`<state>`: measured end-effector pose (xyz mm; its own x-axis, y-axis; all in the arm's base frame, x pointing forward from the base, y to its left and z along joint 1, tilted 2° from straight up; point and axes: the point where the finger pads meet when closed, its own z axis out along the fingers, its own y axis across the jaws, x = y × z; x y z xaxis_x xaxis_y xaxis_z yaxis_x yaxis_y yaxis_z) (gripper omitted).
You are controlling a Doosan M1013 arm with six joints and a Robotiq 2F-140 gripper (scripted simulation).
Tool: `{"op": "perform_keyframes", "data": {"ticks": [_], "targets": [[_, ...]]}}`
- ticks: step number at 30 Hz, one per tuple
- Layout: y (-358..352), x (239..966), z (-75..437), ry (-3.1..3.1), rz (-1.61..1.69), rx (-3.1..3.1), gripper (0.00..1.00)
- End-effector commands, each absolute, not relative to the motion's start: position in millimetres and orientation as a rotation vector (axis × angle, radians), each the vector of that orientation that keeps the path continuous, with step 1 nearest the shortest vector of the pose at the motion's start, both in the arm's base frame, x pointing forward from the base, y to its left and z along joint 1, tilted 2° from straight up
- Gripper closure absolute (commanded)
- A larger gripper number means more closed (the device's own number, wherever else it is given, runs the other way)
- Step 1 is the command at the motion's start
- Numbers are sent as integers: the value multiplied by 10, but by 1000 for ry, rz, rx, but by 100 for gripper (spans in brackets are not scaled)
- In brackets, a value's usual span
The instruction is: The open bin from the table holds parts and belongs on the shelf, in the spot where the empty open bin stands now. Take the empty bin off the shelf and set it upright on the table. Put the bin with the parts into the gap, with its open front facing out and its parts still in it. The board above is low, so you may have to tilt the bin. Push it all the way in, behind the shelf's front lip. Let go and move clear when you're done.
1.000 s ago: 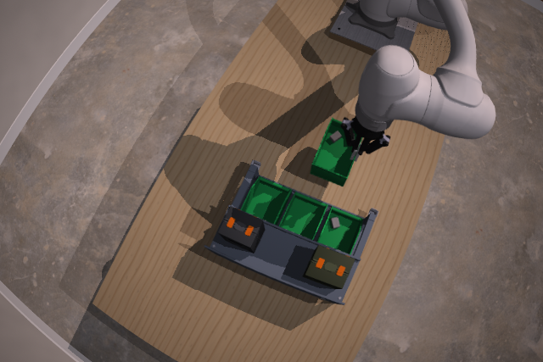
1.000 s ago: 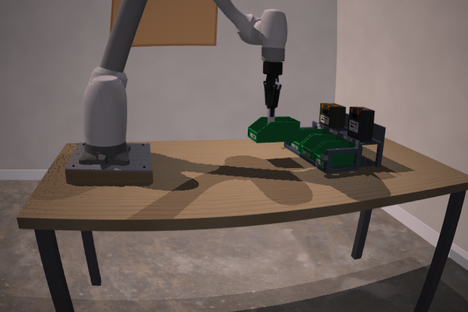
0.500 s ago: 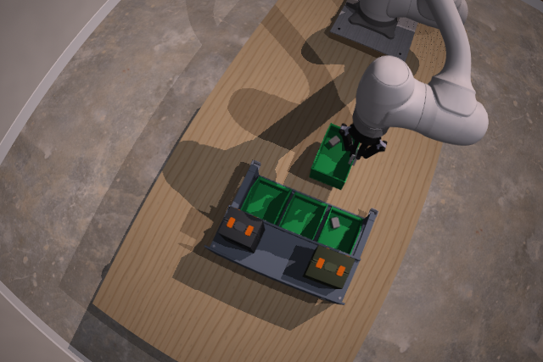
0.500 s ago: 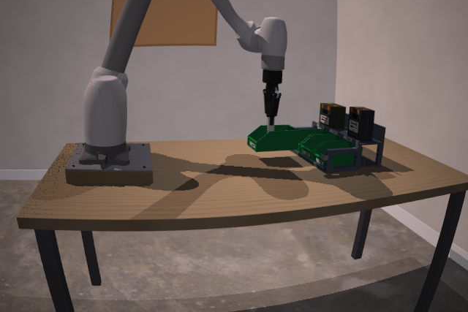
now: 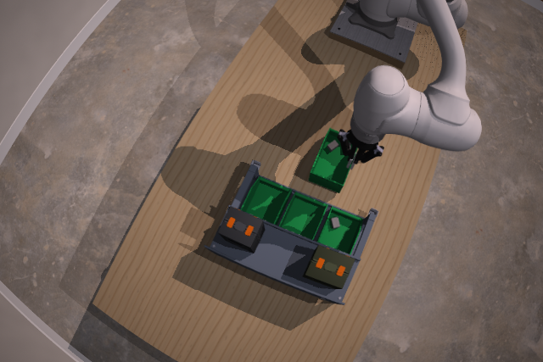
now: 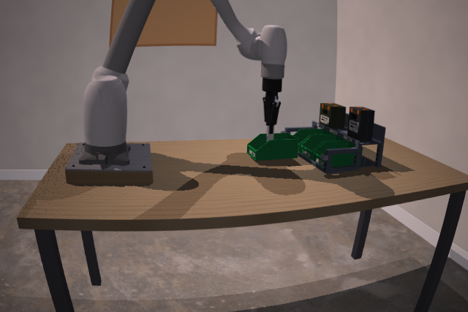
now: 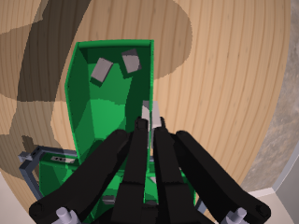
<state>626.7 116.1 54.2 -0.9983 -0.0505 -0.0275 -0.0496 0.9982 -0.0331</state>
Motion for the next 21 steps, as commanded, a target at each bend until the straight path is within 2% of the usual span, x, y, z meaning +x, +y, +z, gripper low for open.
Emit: {"op": "perform_keyframes", "data": {"ticks": [1,21], "targets": [[1160,6268,515,3112,-50,-78,90],[1159,6269,478,3112,-50,-78,90]]}}
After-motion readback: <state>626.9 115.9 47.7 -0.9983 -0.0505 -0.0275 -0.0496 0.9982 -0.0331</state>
